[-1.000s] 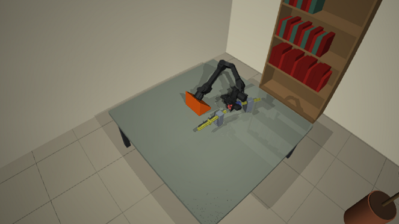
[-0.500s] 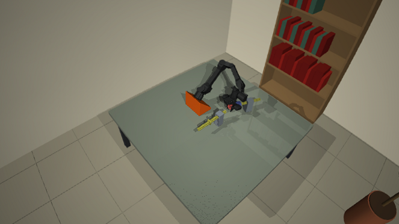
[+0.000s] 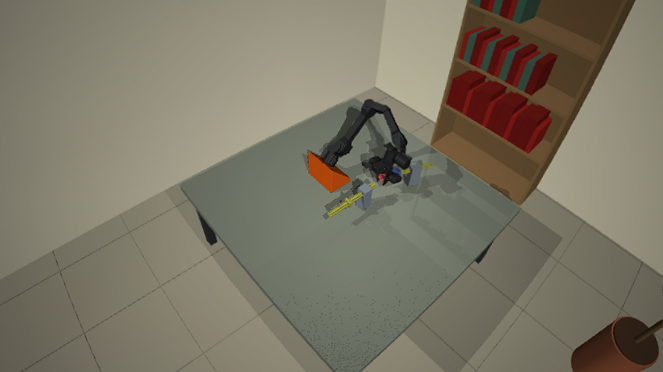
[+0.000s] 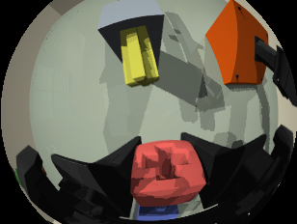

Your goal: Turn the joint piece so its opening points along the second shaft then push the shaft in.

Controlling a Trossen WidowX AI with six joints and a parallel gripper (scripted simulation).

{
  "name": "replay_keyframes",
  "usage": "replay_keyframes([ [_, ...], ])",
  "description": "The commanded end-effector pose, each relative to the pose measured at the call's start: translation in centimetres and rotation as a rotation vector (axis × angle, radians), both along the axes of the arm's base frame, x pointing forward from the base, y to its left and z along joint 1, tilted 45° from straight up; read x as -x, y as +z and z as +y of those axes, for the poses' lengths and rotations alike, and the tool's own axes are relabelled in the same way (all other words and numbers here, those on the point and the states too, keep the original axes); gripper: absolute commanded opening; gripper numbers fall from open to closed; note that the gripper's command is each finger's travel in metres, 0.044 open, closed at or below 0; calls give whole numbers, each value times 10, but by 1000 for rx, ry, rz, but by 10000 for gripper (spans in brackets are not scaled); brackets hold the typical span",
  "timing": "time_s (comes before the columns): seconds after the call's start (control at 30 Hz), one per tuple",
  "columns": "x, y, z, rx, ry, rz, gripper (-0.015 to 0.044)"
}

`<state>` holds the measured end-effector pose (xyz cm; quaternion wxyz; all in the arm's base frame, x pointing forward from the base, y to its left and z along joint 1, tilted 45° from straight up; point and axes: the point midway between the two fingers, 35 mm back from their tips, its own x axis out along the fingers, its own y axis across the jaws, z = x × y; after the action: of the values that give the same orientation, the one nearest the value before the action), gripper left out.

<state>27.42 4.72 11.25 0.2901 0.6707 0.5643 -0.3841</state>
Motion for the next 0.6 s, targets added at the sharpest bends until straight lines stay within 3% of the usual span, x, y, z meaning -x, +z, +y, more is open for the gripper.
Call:
replay_keyframes([
  [0.0,0,0,0,0,0,0,0],
  [0.57,-5,-9,6,-213,44,-88,0],
])
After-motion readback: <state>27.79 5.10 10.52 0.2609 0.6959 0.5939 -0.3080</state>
